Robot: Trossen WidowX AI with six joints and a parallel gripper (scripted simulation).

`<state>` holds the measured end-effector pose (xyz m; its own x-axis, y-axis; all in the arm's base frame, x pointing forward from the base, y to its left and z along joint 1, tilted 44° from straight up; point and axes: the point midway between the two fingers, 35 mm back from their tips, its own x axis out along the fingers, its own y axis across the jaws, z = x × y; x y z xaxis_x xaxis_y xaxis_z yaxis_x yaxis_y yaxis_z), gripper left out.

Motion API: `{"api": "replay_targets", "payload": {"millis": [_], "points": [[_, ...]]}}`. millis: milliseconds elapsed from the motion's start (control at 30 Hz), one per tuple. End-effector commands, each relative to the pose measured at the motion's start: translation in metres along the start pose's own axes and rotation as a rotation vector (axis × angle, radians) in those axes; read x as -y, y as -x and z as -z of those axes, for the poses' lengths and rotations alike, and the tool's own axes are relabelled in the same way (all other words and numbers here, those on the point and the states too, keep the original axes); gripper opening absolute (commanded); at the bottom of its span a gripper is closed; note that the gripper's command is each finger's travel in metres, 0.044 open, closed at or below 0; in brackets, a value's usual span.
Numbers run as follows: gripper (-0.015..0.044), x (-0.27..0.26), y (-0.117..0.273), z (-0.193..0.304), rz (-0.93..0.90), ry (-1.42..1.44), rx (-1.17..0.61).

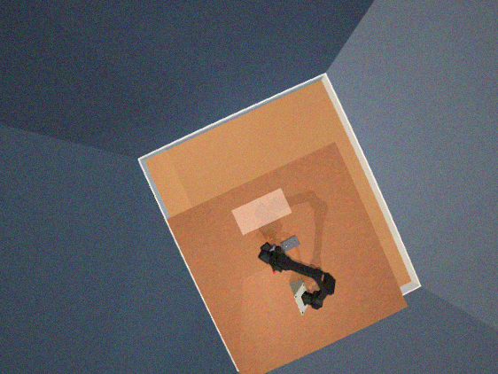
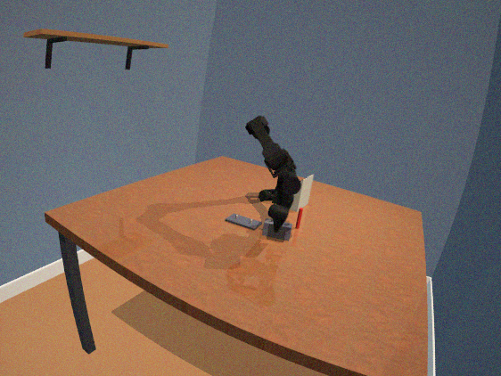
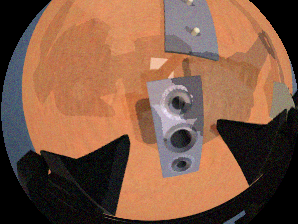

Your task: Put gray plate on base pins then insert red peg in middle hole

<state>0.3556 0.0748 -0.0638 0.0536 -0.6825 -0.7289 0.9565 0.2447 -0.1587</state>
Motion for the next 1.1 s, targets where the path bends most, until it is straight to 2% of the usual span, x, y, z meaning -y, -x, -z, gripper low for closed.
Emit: {"api": "replay_targets", "payload": {"millis": [0,533,900,1067], "points": [[0.044,0.001,-0.007,0.0,0.002,0.006,0.006],[0.044,0.002,-0.03,-0.001,0.002,0.005,0.009],[0.0151,0.002,-0.03,-0.001,0.002,0.005,0.009],[0.0118,0.002,-0.03,-0.001,0.002,0.005,0.009]]}}
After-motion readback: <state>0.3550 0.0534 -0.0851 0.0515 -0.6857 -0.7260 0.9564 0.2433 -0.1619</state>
